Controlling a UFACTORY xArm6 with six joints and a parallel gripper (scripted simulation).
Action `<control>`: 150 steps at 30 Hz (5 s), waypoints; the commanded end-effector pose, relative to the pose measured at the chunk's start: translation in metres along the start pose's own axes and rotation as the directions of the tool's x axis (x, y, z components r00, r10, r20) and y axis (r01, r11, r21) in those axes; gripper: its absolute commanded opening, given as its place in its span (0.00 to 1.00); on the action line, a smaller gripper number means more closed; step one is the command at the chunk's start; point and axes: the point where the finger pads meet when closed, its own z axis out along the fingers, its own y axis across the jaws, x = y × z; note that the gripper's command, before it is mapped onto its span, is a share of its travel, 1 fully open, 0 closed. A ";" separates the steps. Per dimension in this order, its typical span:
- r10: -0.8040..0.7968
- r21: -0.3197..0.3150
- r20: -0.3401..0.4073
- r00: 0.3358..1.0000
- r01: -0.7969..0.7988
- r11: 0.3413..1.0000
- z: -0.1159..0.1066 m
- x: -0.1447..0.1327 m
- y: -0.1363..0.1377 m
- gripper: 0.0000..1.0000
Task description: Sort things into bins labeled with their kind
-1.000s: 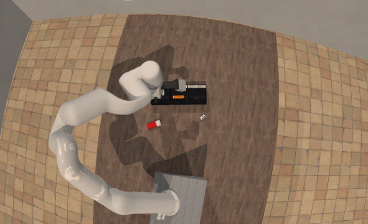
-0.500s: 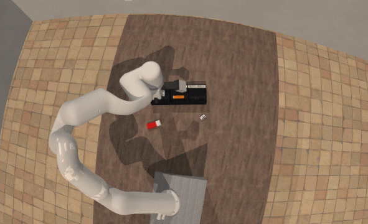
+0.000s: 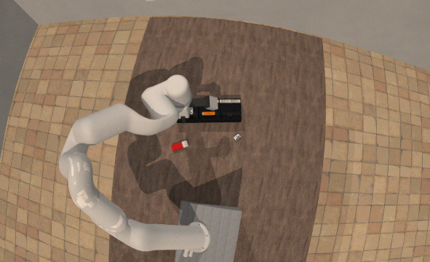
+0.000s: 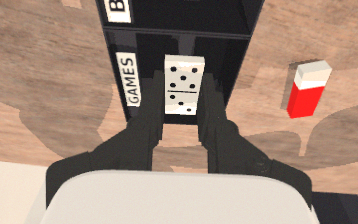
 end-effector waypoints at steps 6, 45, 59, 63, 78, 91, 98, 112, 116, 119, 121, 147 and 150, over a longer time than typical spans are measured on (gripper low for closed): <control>-0.001 0.004 -0.001 1.000 0.001 1.000 0.019 0.000 -0.002 0.00; -0.001 0.004 -0.001 1.000 0.001 1.000 0.024 0.001 0.001 0.31; -0.001 0.004 -0.001 1.000 0.001 1.000 0.012 0.001 0.001 0.31; -0.001 0.004 -0.001 1.000 0.001 1.000 0.007 0.001 0.001 0.31; -0.001 0.004 -0.001 1.000 0.001 1.000 -0.021 0.001 0.001 0.31; -0.001 0.004 -0.001 1.000 0.001 1.000 -0.027 0.001 0.001 0.31; -0.001 0.004 -0.001 1.000 0.001 1.000 -0.047 0.001 0.001 1.00; -0.001 0.004 -0.001 1.000 0.001 1.000 -0.095 0.001 0.002 1.00; -0.001 0.004 -0.001 1.000 0.001 1.000 -0.111 0.001 0.002 1.00; -0.001 0.004 -0.001 1.000 0.001 1.000 -0.123 0.001 0.002 1.00; -0.001 0.004 -0.001 1.000 0.001 1.000 -0.131 0.001 0.002 1.00; -0.001 0.004 -0.001 1.000 0.001 1.000 -0.158 0.001 0.002 1.00; -0.001 0.004 -0.001 1.000 0.001 1.000 -0.158 0.001 0.002 1.00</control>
